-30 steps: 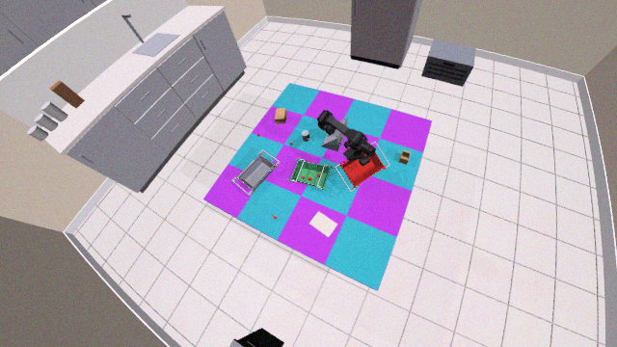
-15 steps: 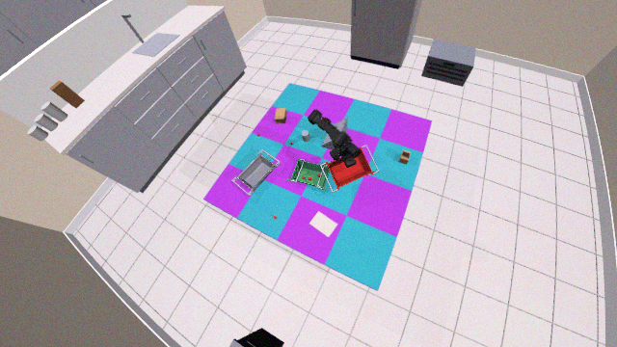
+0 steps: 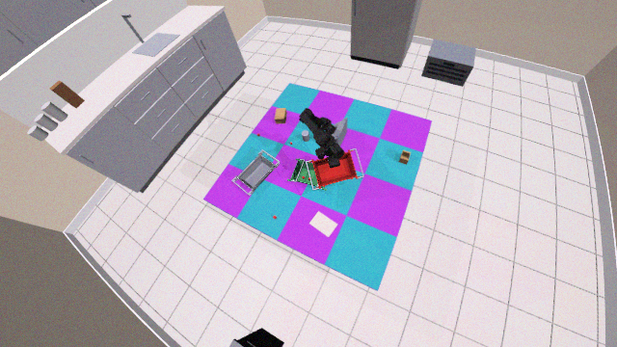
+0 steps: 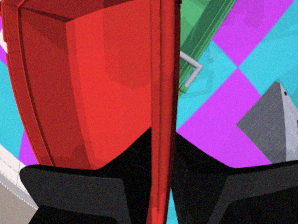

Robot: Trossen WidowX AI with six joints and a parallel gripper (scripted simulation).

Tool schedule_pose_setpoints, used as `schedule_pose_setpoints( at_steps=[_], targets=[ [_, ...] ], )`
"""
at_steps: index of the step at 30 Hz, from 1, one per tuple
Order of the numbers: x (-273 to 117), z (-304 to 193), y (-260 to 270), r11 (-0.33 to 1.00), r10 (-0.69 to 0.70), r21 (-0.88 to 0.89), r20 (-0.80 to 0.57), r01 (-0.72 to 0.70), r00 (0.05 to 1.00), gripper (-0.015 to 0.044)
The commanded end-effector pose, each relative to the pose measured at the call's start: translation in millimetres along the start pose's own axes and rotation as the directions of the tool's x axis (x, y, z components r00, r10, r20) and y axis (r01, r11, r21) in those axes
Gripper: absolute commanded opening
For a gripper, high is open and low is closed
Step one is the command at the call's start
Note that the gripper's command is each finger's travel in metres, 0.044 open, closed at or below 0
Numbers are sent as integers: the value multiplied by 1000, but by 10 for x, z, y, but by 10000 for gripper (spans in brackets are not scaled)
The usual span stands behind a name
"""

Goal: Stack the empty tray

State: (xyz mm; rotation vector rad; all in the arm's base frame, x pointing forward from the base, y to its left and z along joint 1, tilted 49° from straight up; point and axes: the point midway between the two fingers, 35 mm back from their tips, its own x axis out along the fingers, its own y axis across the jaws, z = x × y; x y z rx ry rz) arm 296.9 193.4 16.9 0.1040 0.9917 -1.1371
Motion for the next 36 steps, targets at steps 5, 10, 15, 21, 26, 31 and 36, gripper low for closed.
schedule_pose_setpoints(
  at_steps=[5,10,15,21,26,31,36],
  targets=[
    [-88,435,-147,993,30,113,14,-31,999,0],
    [-92,675,-251,984,33,174,22,-36,999,0],
    [-91,908,-370,971,34,236,31,-41,999,0],
    [-81,1174,-532,950,34,308,44,-46,998,0],
    [-78,1238,-575,944,33,326,47,-47,998,0],
    [-78,1238,-575,944,33,326,47,-47,998,0],
    [-78,1238,-575,944,33,326,47,-47,998,0]
  ],
)
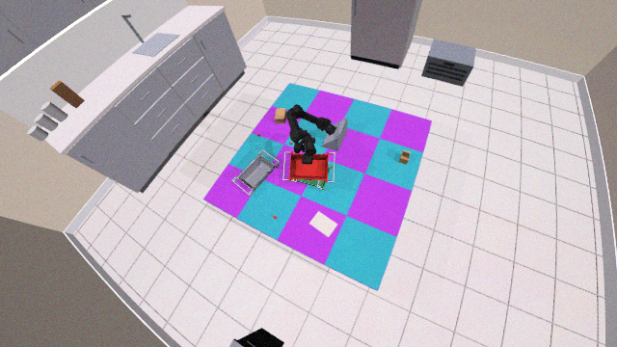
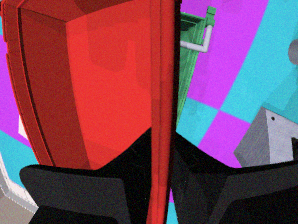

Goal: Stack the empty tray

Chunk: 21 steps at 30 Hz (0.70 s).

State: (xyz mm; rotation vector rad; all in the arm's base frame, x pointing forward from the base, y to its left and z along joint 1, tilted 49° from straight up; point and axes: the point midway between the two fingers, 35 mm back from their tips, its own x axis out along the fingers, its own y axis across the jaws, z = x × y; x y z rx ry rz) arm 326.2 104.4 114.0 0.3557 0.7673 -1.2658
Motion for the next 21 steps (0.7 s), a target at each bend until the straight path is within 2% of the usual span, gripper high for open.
schedule_pose_setpoints(
  at_steps=[1,21],
  targets=[
    [-43,17,-5,1000,17,8,5,-17,1000,0],
    [-44,38,-13,1000,18,8,5,-18,1000,0]
  ],
)
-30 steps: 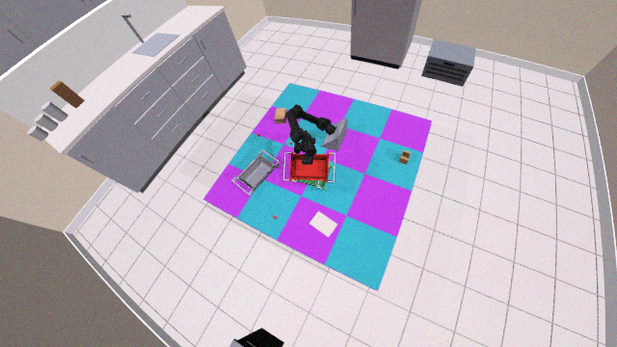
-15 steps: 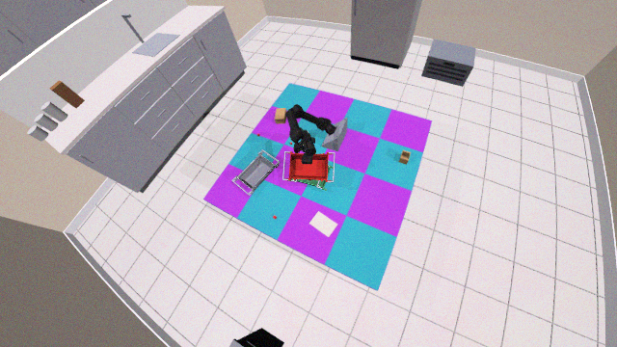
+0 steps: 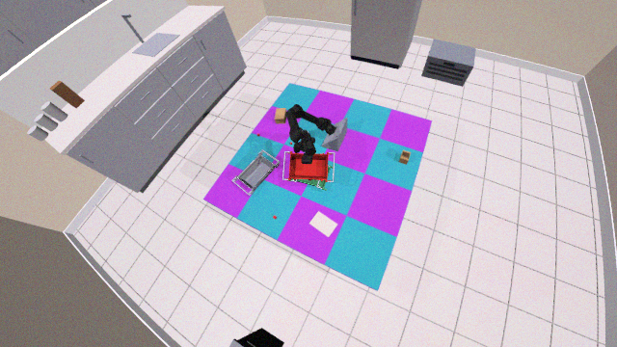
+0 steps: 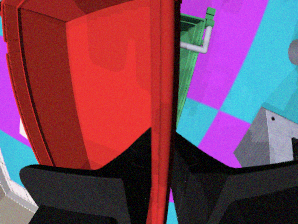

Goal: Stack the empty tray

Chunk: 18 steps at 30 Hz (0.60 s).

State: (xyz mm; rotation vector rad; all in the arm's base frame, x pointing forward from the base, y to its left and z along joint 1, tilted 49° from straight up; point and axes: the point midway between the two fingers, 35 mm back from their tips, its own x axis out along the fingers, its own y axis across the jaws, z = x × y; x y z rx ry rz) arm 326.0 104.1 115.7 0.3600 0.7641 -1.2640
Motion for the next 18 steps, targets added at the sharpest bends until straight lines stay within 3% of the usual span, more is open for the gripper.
schedule_pose_setpoints(
  at_steps=[1,18],
  targets=[
    [-36,45,-15,1000,15,5,5,-15,1000,0],
    [-41,183,-79,1000,22,4,4,-22,1000,0]
  ],
)
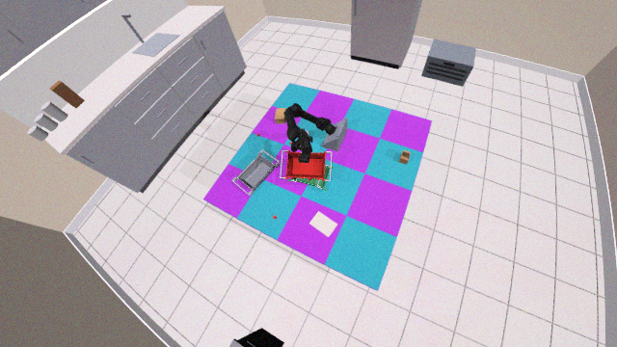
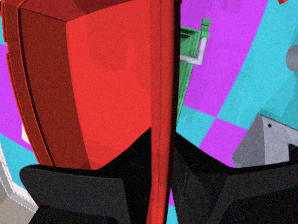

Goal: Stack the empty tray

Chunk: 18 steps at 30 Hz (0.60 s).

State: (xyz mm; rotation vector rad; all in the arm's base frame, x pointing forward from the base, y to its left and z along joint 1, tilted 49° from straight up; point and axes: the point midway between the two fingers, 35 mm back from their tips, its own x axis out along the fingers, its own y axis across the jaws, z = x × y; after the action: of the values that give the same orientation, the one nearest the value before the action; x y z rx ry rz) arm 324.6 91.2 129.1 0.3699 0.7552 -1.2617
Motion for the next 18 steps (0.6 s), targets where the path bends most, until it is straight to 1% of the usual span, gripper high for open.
schedule_pose_setpoints(
  at_steps=[1,7,18],
  targets=[
    [-40,12,-6,1000,15,-6,3,-15,1000,0],
    [-2,11,-4,1000,10,4,4,-10,1000,0],
    [259,18,6,997,-23,75,8,23,1000,0]
  ],
)
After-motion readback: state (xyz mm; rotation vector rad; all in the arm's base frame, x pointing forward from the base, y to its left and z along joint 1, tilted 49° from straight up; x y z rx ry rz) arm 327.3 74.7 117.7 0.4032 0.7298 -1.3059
